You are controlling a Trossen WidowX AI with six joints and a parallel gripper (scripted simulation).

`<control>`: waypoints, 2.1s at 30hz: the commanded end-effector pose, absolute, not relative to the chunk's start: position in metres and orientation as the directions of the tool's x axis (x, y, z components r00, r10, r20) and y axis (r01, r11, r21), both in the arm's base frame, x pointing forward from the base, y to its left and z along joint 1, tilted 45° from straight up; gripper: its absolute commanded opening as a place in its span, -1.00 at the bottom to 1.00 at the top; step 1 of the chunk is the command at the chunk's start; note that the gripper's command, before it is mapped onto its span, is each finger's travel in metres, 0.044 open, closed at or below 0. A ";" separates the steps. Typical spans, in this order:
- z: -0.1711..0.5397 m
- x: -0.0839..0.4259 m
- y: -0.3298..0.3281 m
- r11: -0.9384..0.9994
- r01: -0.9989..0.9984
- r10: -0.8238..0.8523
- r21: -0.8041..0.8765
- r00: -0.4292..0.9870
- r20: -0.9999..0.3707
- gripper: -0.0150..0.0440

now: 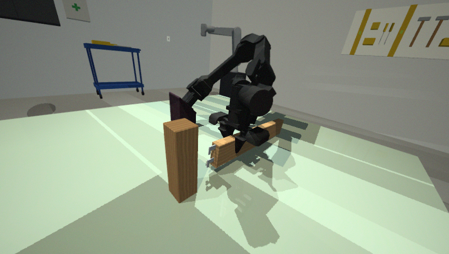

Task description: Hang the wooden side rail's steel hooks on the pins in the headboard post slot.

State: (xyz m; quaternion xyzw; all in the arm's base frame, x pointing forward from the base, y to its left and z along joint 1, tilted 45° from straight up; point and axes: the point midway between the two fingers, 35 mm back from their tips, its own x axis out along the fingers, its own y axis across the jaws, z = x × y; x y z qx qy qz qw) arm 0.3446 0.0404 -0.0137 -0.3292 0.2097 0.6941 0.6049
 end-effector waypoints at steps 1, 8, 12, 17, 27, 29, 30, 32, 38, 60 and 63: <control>-0.013 0.348 0.035 -0.170 -0.979 0.700 -0.116 -0.037 -0.713 -0.49; -0.013 0.349 0.035 -0.170 -0.979 0.700 -0.116 -0.037 -0.713 -0.49; -0.012 0.349 0.034 -0.170 -0.979 0.700 -0.116 -0.037 -0.713 -0.49; -0.013 0.349 0.034 -0.170 -0.979 0.700 -0.116 -0.037 -0.713 -0.49; -0.014 0.348 0.033 -0.170 -0.979 0.700 -0.116 -0.037 -0.713 -0.49; -0.015 0.348 0.033 -0.170 -0.979 0.700 -0.116 -0.037 -0.713 -0.49; -0.015 0.348 0.033 -0.170 -0.979 0.700 -0.116 -0.037 -0.713 -0.49; -0.015 0.348 0.033 -0.170 -0.979 0.700 -0.116 -0.037 -0.713 -0.49; -0.016 0.347 0.033 -0.170 -0.979 0.700 -0.116 -0.037 -0.713 -0.49; -0.017 0.348 0.031 -0.170 -0.979 0.700 -0.116 -0.037 -0.713 -0.49; -0.017 0.348 0.031 -0.170 -0.979 0.700 -0.116 -0.037 -0.713 -0.49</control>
